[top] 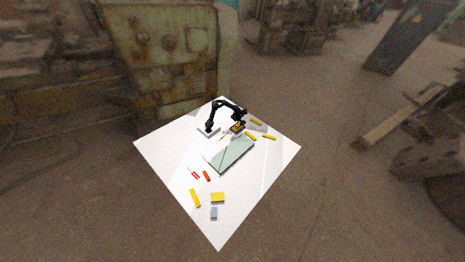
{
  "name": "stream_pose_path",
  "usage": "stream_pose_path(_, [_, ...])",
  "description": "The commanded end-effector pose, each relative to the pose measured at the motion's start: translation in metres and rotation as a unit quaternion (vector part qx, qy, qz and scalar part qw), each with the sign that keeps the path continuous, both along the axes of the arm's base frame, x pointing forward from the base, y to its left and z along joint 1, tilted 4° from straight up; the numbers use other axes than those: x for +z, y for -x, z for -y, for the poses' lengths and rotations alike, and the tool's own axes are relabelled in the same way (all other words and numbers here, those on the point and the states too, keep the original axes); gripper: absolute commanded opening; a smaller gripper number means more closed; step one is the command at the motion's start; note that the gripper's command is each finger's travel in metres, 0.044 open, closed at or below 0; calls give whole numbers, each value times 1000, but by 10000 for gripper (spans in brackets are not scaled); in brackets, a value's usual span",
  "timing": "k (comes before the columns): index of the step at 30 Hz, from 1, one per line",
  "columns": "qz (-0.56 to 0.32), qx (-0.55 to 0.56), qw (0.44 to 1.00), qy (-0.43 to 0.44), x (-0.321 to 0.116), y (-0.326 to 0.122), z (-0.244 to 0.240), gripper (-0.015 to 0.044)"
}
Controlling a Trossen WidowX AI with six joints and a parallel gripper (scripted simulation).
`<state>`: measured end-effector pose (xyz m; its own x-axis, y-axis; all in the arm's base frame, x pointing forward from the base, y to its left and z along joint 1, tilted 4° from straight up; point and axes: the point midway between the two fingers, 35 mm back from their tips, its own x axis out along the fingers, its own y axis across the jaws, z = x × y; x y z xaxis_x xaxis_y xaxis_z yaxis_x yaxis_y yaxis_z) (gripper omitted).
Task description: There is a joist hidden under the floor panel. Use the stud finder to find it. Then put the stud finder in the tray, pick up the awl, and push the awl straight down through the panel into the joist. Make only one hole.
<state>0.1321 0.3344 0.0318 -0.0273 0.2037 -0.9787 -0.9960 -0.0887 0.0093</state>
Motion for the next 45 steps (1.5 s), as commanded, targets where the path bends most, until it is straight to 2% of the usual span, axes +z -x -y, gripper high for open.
stream_pose_path(1, [5,-1,1000,-10,48,0,-2,440])
stream_pose_path(5, [9,-7,1000,-16,33,-8,-3,440])
stream_pose_path(9, [20,-67,998,-6,32,-52,21,440])
stream_pose_path(17, [36,-235,971,27,30,-152,114,440])
stream_pose_path(26, [33,-410,909,65,27,-214,245,440])
stream_pose_path(35, [15,-567,818,102,24,-219,388,440])
stream_pose_path(45, [-37,-715,687,126,17,-161,533,440])
